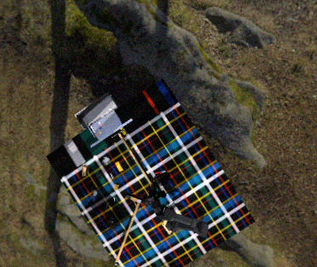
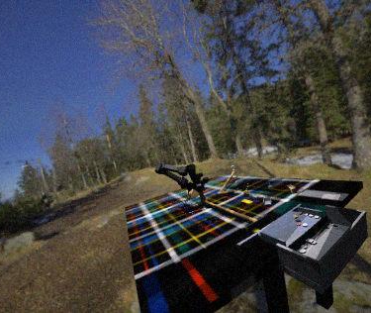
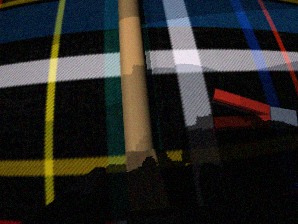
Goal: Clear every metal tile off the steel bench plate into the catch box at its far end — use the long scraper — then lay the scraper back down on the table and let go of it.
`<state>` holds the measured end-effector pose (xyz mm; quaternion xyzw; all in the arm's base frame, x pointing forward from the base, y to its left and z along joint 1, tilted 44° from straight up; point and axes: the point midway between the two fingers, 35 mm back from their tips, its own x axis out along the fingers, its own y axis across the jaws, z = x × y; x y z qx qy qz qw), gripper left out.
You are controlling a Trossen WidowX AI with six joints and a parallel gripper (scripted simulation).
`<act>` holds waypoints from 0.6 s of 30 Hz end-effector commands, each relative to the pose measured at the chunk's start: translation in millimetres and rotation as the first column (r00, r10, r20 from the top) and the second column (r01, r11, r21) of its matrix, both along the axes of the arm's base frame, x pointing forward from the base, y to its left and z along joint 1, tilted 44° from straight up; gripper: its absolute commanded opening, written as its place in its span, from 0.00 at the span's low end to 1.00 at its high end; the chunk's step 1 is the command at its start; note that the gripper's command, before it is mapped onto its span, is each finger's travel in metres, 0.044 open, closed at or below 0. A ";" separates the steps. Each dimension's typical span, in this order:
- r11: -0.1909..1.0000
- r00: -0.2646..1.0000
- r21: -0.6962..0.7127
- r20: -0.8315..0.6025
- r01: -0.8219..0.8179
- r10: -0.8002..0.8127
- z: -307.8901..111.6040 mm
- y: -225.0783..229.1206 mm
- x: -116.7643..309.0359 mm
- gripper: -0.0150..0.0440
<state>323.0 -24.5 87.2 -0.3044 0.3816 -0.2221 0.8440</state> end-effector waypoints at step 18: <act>1.000 1.000 0.007 -0.007 0.002 -0.002 16.8 24.4 -20.6 1.00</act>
